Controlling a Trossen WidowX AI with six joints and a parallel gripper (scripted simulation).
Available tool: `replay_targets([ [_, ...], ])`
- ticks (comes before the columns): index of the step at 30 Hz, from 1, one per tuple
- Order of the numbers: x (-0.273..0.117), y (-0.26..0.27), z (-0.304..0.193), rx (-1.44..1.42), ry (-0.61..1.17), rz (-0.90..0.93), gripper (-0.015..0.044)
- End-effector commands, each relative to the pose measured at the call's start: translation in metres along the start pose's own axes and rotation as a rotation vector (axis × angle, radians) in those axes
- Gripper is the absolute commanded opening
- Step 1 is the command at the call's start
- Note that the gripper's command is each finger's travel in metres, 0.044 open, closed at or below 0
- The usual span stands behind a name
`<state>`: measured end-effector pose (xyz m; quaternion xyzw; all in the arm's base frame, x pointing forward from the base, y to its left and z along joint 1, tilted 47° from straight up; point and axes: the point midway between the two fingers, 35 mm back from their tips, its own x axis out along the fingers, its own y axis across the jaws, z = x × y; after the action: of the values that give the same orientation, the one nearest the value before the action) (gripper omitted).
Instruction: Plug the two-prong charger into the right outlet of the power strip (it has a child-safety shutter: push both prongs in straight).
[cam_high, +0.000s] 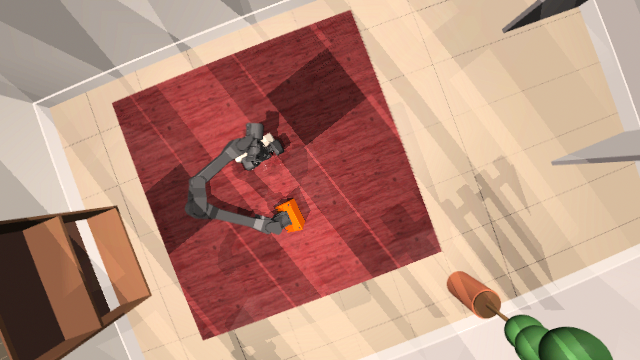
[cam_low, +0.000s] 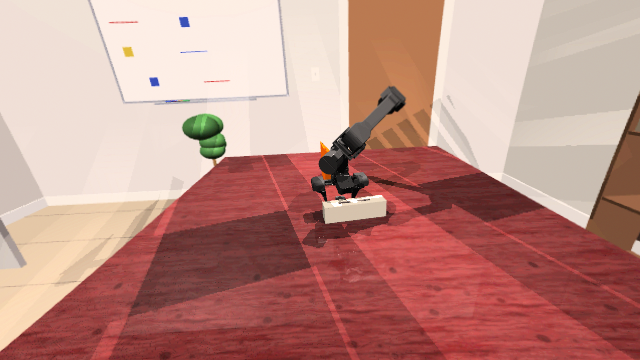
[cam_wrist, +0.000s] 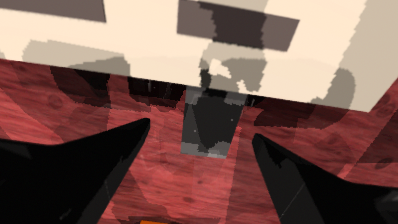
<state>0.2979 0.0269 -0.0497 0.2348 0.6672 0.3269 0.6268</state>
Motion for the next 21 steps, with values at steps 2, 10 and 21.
replay_targets([
  [2,-0.001,0.0,-0.006,-0.005,-0.005,-0.004,0.044],
  [10,0.0,-0.001,-0.015,-0.005,-0.005,-0.004,0.044],
  [21,0.001,-0.001,-0.027,-0.005,-0.005,-0.004,0.044],
])
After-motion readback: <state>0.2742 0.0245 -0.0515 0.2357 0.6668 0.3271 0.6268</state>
